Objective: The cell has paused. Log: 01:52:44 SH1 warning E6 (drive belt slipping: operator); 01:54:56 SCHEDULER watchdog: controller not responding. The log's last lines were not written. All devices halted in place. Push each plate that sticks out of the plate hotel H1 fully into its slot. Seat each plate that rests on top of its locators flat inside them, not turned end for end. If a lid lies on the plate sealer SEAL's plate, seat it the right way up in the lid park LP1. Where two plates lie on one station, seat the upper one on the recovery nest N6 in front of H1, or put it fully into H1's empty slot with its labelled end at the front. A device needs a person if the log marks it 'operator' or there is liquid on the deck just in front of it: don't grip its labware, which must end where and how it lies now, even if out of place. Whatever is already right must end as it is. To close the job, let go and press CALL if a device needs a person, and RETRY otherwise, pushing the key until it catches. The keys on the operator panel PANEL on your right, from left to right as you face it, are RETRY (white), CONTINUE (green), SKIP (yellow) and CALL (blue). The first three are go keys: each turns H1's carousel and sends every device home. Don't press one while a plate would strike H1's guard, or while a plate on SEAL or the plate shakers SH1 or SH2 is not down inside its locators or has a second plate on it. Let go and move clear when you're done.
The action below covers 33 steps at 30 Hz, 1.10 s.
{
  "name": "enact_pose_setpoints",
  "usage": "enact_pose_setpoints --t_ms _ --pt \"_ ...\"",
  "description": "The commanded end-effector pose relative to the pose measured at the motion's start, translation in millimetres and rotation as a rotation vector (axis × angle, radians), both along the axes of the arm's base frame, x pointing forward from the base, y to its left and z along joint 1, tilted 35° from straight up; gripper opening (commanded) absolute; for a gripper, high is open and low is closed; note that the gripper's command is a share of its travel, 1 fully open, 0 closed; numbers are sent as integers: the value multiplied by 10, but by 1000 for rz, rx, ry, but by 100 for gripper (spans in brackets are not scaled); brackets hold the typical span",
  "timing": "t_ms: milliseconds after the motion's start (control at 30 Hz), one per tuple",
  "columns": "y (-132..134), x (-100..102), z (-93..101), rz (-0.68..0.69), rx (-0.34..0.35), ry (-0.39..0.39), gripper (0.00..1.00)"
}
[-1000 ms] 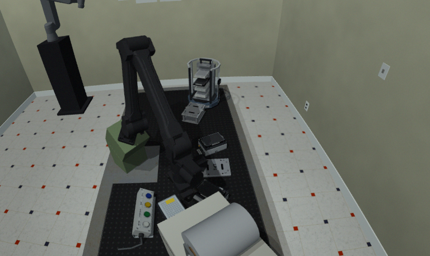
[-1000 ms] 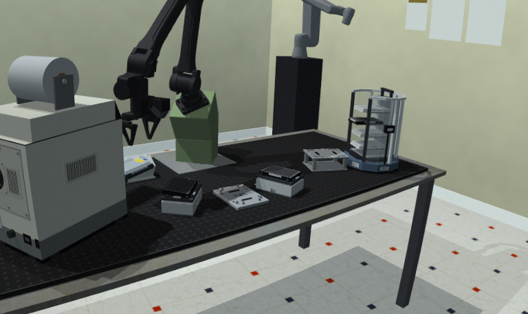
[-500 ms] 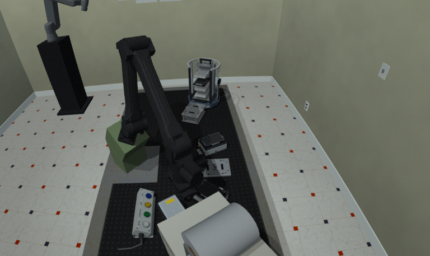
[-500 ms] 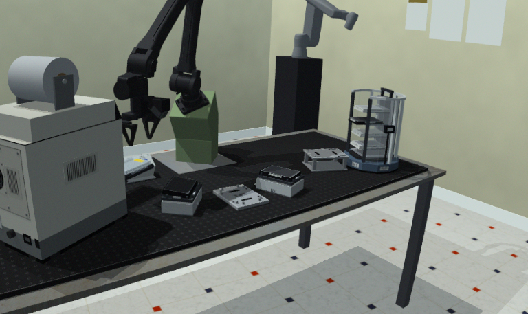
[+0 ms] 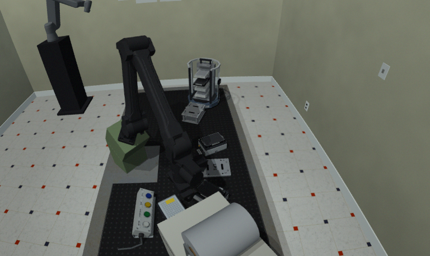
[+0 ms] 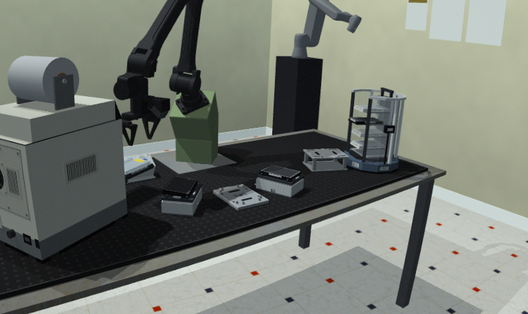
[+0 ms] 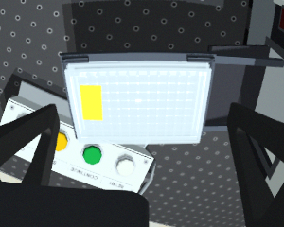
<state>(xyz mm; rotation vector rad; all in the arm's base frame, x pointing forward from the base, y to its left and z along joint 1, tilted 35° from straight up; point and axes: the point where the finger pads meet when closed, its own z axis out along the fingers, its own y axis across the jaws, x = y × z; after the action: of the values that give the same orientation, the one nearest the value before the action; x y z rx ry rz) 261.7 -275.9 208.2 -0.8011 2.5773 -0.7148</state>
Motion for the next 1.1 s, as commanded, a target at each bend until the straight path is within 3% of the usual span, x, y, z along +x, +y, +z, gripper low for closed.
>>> enact_pose_setpoints --t_ms 0,67,133,200,633,700,800,1067 --pt "10 -29 -108 -17 33 17 100" --pt "-15 -54 176 -23 -9 -20 100" --pt "-15 -54 176 -23 -9 -20 100" --pt "-32 -37 345 -15 -29 -33 100" --pt "100 -209 644 -6 -39 -30 100" --pt "100 -209 644 -6 -39 -30 100" --pt "144 -202 388 3 9 11 100" --pt "143 -203 390 3 9 11 100"
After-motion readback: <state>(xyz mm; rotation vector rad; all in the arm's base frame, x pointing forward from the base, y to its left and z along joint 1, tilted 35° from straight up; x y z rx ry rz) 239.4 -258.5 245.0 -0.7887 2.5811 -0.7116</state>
